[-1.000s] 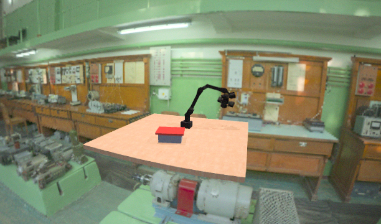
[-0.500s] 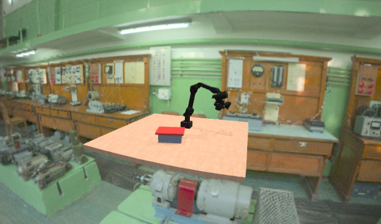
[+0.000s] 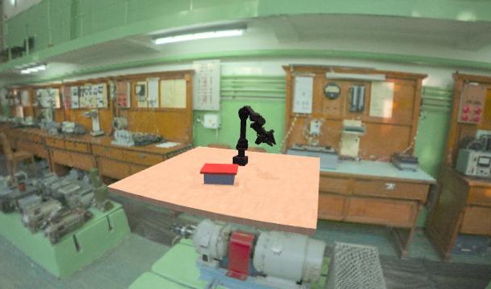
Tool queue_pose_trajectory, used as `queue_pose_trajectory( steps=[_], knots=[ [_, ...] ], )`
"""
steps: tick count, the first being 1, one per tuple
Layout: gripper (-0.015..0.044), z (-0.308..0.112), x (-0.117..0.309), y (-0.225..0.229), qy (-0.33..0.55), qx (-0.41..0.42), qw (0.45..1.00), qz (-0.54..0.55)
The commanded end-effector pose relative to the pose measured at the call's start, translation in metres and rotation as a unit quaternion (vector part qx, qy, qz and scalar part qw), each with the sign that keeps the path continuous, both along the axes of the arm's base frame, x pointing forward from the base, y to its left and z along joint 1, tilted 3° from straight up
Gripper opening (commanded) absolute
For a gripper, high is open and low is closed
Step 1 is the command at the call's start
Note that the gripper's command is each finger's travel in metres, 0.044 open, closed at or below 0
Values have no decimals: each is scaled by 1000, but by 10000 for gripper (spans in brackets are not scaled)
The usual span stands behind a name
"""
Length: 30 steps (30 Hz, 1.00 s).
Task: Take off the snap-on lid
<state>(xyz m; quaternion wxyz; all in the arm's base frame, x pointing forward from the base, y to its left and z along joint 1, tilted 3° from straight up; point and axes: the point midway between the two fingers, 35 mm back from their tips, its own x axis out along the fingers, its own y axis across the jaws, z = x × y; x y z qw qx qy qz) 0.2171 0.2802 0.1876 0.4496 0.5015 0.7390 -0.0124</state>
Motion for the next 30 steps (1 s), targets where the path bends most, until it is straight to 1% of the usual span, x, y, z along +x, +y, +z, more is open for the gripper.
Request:
queue_pose_trajectory(
  steps=[1,3,7,10,11,13,20,22,25,30],
  knots=[
    [235,-6,32,-41,-46,-4,998,-53],
    [235,-9,45,-61,-66,-6,995,-76],
    [235,-16,74,-123,-126,-24,981,-146],
    [235,-22,87,-172,-168,-47,965,-197],
    [235,-22,87,-175,-170,-48,964,-199],
    [235,-25,89,-194,-187,-59,957,-215],
    [235,-40,82,-300,-260,-141,902,-315],
    [235,-41,80,-308,-264,-149,896,-324],
    [235,-46,72,-335,-275,-175,877,-354],
    [235,-46,72,-335,-275,-175,876,-355]
  ],
)
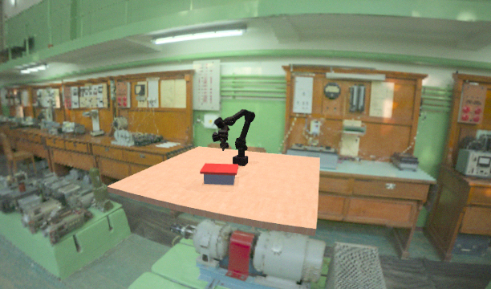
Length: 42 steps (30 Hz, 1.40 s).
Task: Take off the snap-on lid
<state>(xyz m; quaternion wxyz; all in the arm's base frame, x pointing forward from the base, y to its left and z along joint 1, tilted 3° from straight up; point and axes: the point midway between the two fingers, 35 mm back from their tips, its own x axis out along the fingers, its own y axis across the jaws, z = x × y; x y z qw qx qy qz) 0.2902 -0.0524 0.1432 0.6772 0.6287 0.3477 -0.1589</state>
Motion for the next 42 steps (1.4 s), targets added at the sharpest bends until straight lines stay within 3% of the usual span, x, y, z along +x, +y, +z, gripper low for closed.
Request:
queue_pose_trajectory(
  steps=[1,6,12,42],
  knots=[
    [235,0,0,0,0,-1,1000,0],
    [235,-4,-1,-4,-2,-7,1000,-5],
    [235,-67,-4,-4,-2,-7,1000,-5],
    [235,-92,23,2,-2,-7,1000,-4]
  ],
)
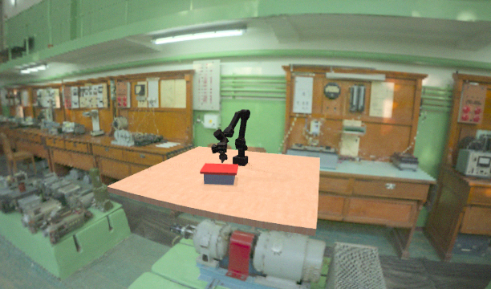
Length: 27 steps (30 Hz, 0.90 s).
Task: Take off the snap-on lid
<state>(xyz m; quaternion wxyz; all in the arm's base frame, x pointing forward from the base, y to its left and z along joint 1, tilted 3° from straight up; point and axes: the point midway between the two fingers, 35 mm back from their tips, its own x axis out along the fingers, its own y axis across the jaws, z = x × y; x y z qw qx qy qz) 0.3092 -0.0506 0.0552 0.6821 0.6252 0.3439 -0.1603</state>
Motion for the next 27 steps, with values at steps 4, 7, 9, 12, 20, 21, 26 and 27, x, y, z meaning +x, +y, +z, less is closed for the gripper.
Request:
queue_pose_trajectory(
  steps=[4,7,9,12,20,21,26,27],
  knots=[
    [235,-8,8,2,1,-1,1000,-3],
    [235,-11,11,3,1,-1,1000,-3],
    [235,-14,14,4,1,-1,1000,-3],
    [235,-17,17,5,0,0,1000,-3],
    [235,-26,25,9,-1,0,1000,-3],
    [235,-27,26,9,-1,0,1000,-3],
    [156,-28,26,10,-1,0,1000,-3],
    [150,-28,26,10,-1,0,1000,-3]
  ],
)
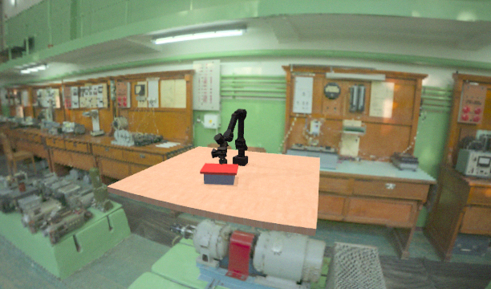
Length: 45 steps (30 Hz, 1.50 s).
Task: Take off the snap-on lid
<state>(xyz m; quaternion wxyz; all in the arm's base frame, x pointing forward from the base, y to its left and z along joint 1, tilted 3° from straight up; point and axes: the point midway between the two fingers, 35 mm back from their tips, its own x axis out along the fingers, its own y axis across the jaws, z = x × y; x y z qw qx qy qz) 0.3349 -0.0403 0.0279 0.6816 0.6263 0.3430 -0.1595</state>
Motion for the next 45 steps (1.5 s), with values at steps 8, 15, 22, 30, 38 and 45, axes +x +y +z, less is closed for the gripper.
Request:
queue_pose_trajectory(
  steps=[8,15,22,30,38,45],
  knots=[
    [96,-1,1,-1,0,-1,1000,-3],
    [0,-1,1,-1,0,-1,1000,-3],
    [0,0,0,0,1,0,1000,-1],
    [0,2,0,0,1,0,1000,-1],
    [0,4,-1,0,1,0,1000,-1],
    [0,5,-1,0,1,0,1000,-1]
  ],
)
